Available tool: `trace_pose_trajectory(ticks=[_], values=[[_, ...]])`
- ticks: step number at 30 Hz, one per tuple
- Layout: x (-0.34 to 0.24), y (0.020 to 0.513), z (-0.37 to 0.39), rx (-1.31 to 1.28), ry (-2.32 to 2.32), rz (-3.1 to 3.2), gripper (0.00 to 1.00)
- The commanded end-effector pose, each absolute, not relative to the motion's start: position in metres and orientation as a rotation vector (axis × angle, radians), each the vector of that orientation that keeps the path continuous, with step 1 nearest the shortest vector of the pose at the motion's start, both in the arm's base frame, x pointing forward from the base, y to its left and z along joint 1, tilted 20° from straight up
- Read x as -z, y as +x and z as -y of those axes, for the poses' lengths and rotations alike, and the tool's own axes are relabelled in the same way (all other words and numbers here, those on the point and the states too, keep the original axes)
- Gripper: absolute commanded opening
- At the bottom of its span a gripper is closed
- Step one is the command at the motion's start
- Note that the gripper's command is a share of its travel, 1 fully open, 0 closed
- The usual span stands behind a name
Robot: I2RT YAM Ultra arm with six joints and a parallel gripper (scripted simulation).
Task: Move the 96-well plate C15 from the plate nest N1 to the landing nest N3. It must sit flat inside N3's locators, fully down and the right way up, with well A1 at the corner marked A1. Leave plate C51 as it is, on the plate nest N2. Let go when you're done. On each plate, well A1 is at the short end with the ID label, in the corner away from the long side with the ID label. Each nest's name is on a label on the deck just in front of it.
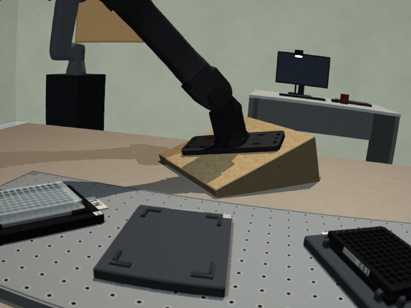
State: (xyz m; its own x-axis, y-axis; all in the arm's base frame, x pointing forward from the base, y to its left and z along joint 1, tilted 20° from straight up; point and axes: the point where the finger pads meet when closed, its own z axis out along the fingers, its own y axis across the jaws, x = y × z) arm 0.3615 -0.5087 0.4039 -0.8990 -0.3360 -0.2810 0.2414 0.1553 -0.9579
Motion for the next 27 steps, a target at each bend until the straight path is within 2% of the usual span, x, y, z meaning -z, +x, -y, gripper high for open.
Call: trace_pose_trajectory(ticks=[1, 17, 18, 23, 27], values=[[-0.414, 0.359, 0.506, 1.806, -0.081, -1.983, 1.0], [-0.414, 0.359, 0.506, 1.806, -0.081, -1.983, 1.0], [-0.431, 0.363, 0.493, 1.767, -0.073, -1.951, 1.0], [-0.406, 0.374, 0.478, 1.675, -0.066, -2.009, 1.0], [-0.432, 0.363, 0.484, 1.725, -0.023, -1.94, 1.0]])
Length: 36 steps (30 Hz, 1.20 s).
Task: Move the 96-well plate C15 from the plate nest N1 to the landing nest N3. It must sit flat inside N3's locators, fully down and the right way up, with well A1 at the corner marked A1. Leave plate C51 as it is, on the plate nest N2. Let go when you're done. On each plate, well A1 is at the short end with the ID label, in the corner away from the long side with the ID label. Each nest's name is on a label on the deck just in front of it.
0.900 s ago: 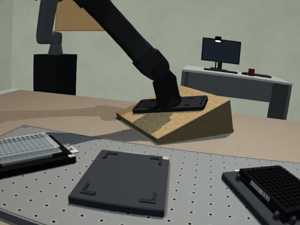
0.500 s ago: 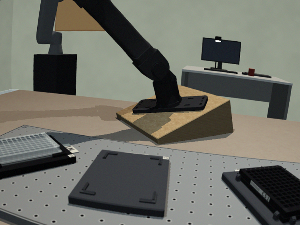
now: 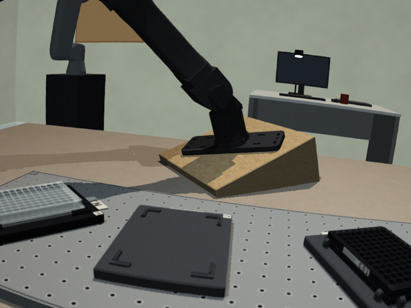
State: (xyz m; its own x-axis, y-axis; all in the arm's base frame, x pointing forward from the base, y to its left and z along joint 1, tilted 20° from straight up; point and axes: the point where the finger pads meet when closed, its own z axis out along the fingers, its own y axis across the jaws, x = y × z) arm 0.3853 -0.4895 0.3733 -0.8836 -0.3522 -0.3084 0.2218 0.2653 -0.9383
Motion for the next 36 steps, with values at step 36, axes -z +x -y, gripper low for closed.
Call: trace_pose_trajectory(ticks=[36], values=[[-0.394, 0.389, 0.459, 1.567, -0.038, -2.029, 1.0]])
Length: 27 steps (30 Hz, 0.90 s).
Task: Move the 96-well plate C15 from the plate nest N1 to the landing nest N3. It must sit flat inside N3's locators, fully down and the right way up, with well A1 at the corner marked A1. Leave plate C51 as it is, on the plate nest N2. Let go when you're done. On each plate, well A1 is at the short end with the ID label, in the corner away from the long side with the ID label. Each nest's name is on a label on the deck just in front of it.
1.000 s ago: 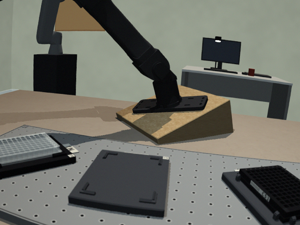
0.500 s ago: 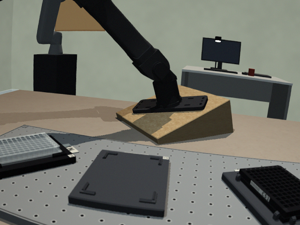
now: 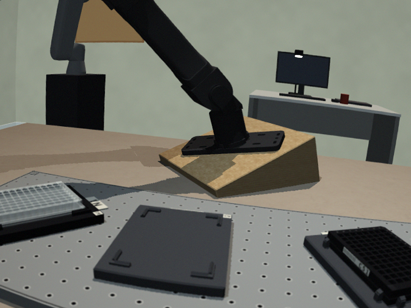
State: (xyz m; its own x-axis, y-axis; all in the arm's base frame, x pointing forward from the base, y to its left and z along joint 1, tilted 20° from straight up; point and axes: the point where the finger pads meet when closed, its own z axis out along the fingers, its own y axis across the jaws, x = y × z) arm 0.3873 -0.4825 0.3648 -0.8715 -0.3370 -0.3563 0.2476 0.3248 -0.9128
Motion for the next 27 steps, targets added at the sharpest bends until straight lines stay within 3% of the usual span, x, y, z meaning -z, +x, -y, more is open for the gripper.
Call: trace_pose_trajectory(ticks=[1, 27], values=[[-0.396, 0.389, 0.459, 1.571, -0.036, -2.02, 1.0], [-0.416, 0.383, 0.462, 1.596, -0.016, -1.975, 1.0]])
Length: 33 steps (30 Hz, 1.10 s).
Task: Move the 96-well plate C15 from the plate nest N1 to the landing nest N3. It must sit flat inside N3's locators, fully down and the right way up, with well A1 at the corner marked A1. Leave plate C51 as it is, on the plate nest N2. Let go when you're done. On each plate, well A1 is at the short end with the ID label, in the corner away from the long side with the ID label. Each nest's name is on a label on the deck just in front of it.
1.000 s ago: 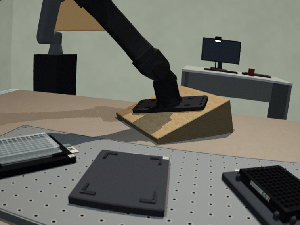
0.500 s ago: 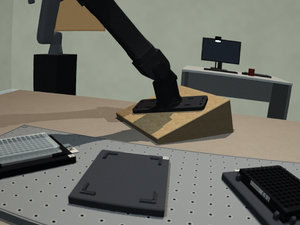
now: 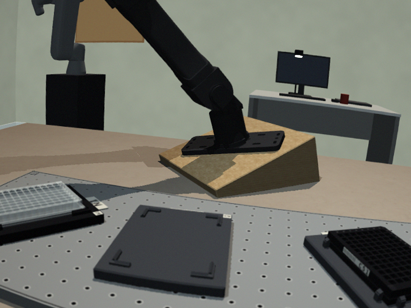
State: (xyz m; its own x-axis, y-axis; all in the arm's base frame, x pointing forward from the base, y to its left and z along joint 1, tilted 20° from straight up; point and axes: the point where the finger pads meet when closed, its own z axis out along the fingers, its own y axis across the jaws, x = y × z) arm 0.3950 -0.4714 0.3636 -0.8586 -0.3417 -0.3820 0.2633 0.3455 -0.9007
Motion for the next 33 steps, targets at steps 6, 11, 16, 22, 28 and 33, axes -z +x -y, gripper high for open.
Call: trace_pose_trajectory(ticks=[6, 11, 16, 22, 28, 33], values=[[-0.416, 0.383, 0.462, 1.596, -0.016, -1.975, 1.0], [-0.416, 0.383, 0.462, 1.596, -0.016, -1.975, 1.0], [-0.416, 0.383, 0.462, 1.596, -0.016, -1.975, 1.0], [-0.407, 0.391, 0.453, 1.531, -0.034, -2.012, 1.0], [-0.374, 0.401, 0.437, 1.438, -0.022, -2.087, 1.0], [-0.4, 0.392, 0.445, 1.483, 0.015, -2.018, 1.0]])
